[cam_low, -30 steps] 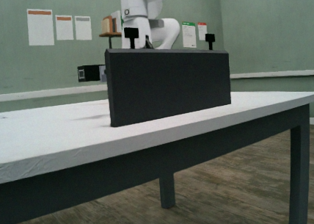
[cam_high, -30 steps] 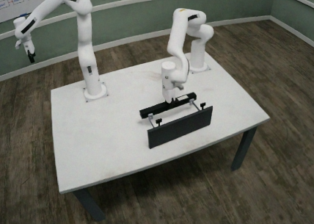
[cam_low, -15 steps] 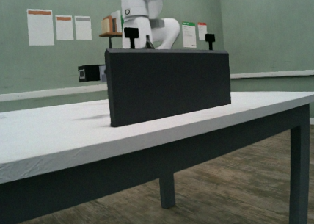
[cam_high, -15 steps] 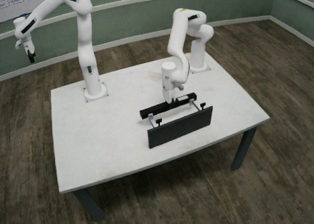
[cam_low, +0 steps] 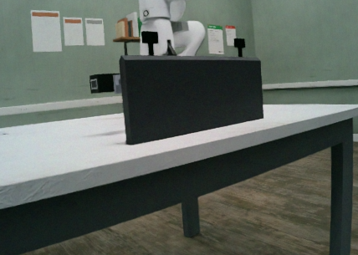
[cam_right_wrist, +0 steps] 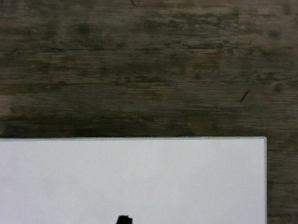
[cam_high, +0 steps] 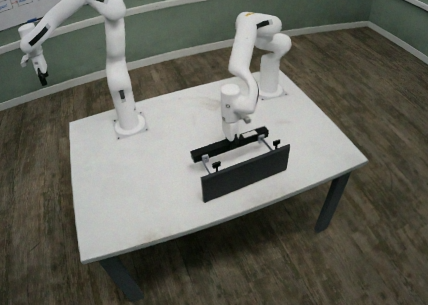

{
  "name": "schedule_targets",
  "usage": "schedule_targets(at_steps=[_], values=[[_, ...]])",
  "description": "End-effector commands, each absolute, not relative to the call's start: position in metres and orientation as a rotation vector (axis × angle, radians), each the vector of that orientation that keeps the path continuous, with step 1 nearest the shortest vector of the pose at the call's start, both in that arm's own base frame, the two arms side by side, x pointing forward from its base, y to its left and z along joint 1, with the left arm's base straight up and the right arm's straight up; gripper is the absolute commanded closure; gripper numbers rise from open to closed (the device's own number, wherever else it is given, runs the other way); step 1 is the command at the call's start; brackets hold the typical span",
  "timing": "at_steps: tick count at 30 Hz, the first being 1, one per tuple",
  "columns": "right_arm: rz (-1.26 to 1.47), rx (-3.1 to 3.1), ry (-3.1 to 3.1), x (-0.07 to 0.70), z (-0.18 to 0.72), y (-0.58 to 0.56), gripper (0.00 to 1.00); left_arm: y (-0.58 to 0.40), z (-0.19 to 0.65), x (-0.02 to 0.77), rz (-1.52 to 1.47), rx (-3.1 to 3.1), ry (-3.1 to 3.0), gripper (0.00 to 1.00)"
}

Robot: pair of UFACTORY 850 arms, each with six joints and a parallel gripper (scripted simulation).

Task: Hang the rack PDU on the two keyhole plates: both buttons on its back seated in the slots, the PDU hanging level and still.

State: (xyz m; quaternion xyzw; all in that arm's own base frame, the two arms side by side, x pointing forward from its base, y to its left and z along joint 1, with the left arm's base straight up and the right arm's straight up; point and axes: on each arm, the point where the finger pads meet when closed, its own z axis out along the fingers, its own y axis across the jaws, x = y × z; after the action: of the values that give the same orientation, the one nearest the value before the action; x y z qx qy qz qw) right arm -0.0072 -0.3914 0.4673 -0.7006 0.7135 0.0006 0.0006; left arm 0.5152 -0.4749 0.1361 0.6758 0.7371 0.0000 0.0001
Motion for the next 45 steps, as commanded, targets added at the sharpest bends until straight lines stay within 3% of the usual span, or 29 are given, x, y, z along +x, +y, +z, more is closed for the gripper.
schedule_targets(at_steps=[1, 45], values=[[0.000, -2.201, 2.242, -0.0072, 0.4680, -0.3918, 0.00, -0.4754, 0.1373, 0.5160, 0.000, 2.121, 2.314, 1.00], [0.000, -2.201, 2.242, -0.0072, 0.4680, -0.3918, 0.00, -0.4749, 0.1373, 0.5224, 0.000, 2.121, 2.314, 1.00]])
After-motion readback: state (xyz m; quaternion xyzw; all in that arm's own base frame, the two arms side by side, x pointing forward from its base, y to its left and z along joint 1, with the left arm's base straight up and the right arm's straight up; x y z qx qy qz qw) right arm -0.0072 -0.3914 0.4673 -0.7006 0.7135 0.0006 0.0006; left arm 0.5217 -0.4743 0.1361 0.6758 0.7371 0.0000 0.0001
